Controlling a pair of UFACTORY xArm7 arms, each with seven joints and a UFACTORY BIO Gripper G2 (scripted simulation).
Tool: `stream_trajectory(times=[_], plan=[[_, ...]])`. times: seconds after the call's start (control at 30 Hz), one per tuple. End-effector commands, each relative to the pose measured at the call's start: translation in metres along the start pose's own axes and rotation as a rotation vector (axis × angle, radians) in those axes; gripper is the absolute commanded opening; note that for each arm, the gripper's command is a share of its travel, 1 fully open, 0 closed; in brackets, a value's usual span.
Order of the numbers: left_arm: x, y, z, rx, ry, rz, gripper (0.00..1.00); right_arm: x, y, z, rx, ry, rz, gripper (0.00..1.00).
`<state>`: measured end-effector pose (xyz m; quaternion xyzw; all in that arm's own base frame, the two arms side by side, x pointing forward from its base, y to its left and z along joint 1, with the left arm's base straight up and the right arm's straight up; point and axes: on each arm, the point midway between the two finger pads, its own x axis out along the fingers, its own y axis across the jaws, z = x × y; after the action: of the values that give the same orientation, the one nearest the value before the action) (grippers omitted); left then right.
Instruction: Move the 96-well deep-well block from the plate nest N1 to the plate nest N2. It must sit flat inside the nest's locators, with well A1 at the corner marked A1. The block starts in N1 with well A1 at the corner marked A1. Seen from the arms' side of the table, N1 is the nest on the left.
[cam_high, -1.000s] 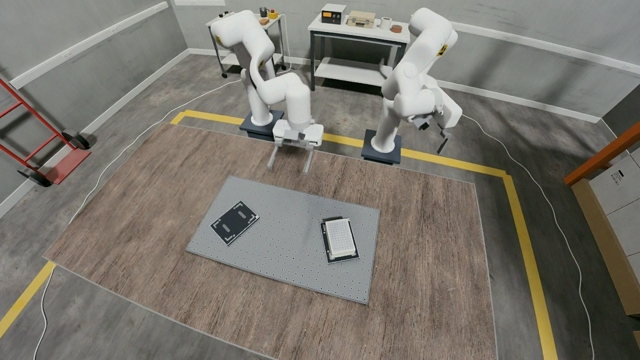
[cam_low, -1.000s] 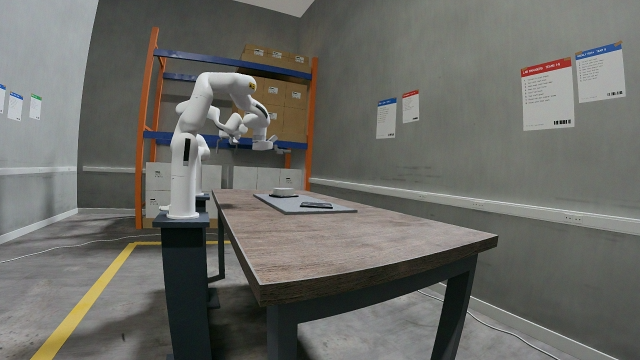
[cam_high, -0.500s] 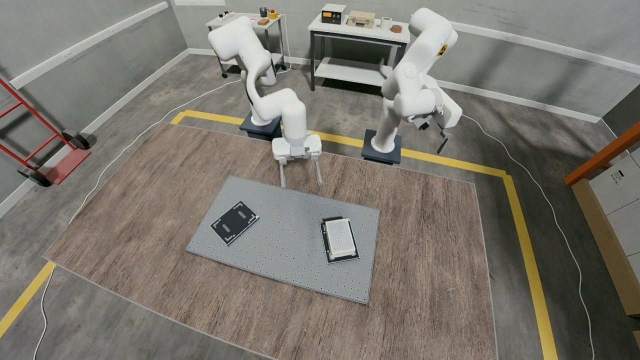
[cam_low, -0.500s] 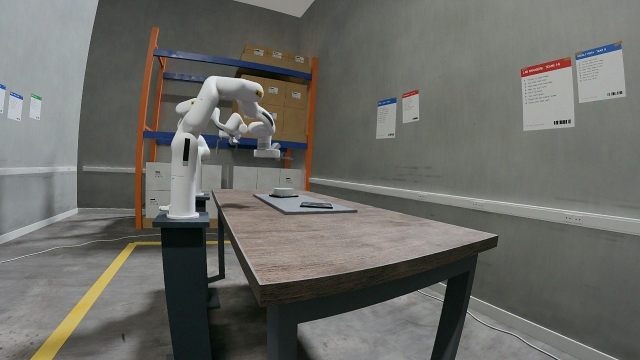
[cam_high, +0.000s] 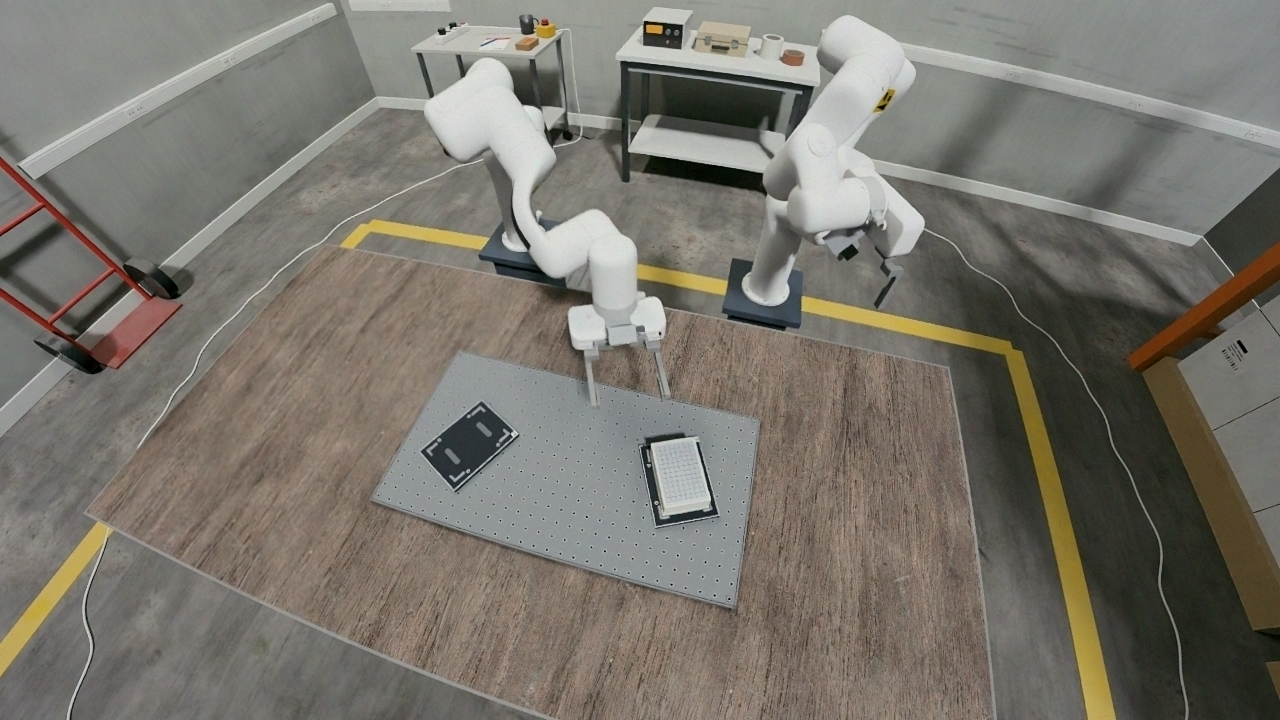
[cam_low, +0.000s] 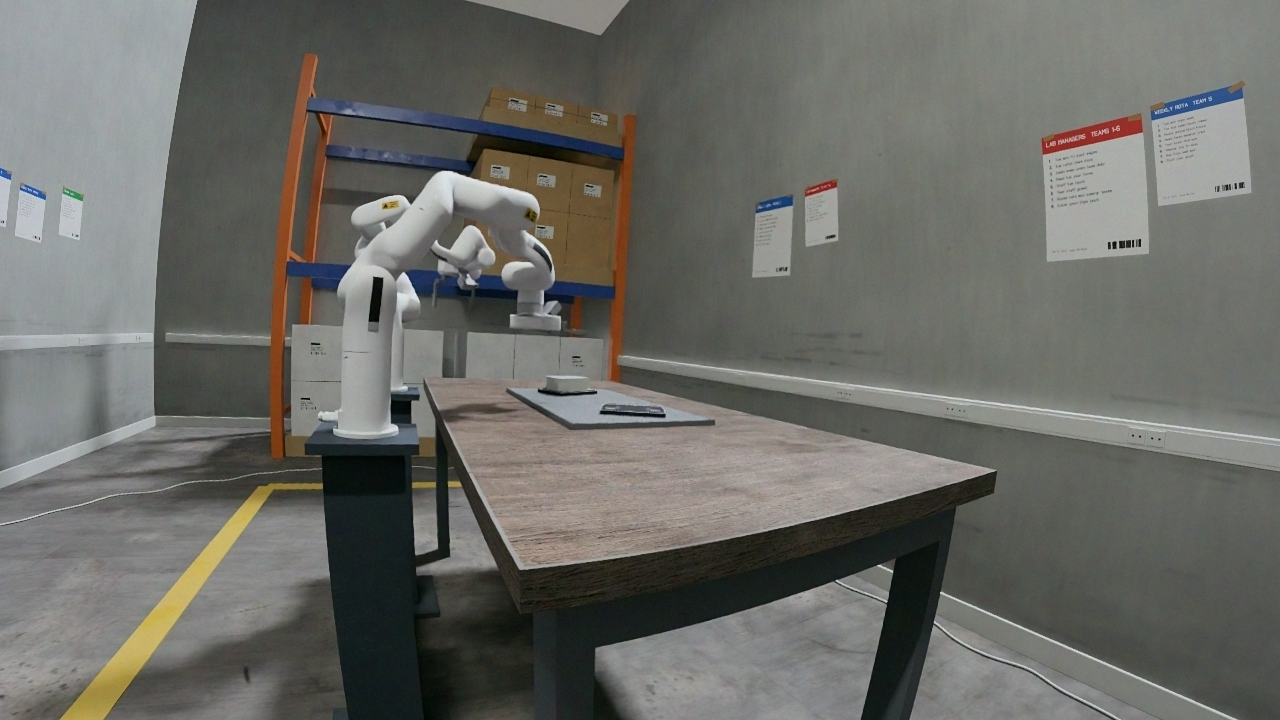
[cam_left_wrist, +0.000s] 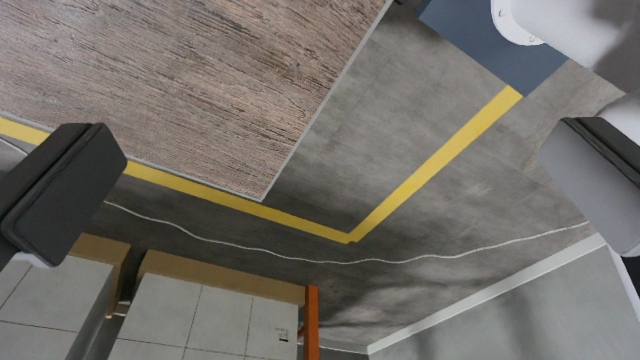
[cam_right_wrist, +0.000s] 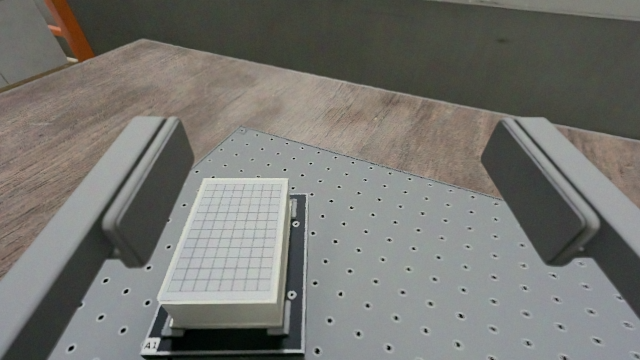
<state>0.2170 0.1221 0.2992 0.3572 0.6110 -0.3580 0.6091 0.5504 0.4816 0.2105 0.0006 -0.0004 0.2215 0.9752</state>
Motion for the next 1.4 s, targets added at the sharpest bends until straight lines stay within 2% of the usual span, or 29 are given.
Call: stream_trajectory(times=[0.0,0.2,0.27,0.77,0.93,1.37], plan=[[-0.001,0.0,0.0,0.0,-0.001,0.002,1.0,0.016,0.013,-0.011,0.001,-0.004,-0.001,0.37],[-0.001,0.0,0.0,0.0,-0.001,0.002,1.0,0.033,0.029,-0.03,0.001,-0.004,-0.001,0.37],[-0.001,0.0,0.0,0.0,-0.001,0.002,1.0,0.033,0.029,-0.03,0.001,-0.004,-0.001,0.37],[-0.001,0.0,0.0,0.0,-0.001,0.002,1.0,0.075,0.069,-0.077,0.001,-0.004,-0.001,0.37],[-0.001,0.0,0.0,0.0,-0.001,0.002,1.0,0.083,0.076,-0.085,0.001,-0.004,-0.002,0.37],[-0.001,0.0,0.0,0.0,-0.001,0.002,1.0,0.083,0.076,-0.085,0.001,-0.004,-0.002,0.37]])
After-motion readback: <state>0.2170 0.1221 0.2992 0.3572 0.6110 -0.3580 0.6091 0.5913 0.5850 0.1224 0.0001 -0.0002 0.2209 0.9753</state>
